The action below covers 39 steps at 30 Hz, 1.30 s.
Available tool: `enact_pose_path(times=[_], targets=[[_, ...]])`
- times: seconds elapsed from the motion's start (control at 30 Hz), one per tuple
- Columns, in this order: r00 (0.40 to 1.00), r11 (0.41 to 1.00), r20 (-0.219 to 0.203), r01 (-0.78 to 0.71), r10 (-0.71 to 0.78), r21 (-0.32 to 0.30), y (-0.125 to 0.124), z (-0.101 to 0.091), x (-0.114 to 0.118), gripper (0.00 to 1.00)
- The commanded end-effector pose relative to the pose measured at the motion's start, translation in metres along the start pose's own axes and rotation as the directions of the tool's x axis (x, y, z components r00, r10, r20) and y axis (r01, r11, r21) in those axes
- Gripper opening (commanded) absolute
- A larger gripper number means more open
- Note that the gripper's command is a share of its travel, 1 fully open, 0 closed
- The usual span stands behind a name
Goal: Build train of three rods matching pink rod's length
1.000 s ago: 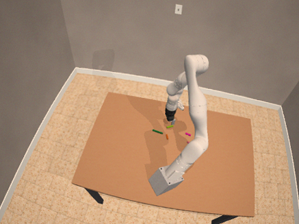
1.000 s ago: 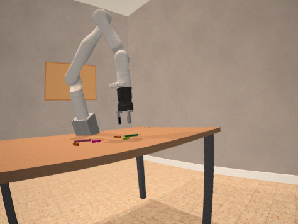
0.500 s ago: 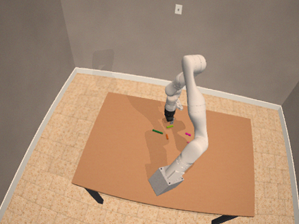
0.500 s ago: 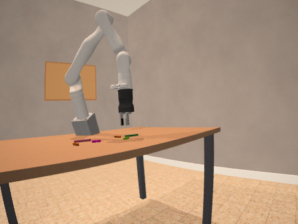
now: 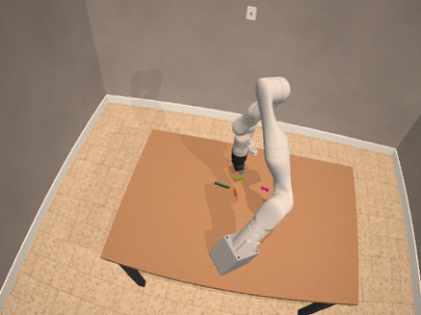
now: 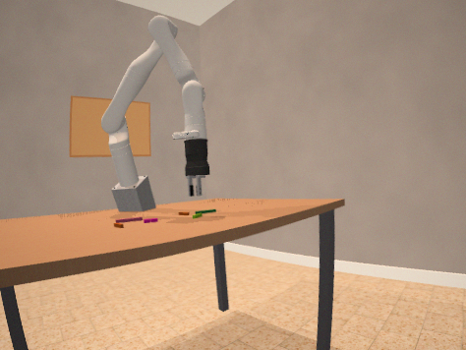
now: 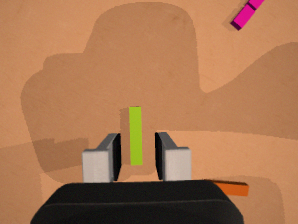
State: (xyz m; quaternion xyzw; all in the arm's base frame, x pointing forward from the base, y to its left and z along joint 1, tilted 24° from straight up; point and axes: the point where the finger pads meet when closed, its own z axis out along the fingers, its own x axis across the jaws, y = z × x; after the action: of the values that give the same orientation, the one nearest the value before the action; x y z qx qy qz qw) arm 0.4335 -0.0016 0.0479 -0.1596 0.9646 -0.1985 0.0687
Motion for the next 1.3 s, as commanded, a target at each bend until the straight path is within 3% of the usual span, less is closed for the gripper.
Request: enact_pose_path(times=[0.0, 0.6, 1.27], targets=[[1.000, 1.000, 0.001, 0.000, 0.000, 0.000, 0.000, 0.000, -0.001, 0.54], [1.000, 1.000, 0.001, 0.001, -0.001, -0.002, 0.000, 0.003, -0.001, 0.54], [1.000, 1.000, 0.001, 0.002, -0.002, -0.003, 0.000, 0.026, -0.001, 0.54]])
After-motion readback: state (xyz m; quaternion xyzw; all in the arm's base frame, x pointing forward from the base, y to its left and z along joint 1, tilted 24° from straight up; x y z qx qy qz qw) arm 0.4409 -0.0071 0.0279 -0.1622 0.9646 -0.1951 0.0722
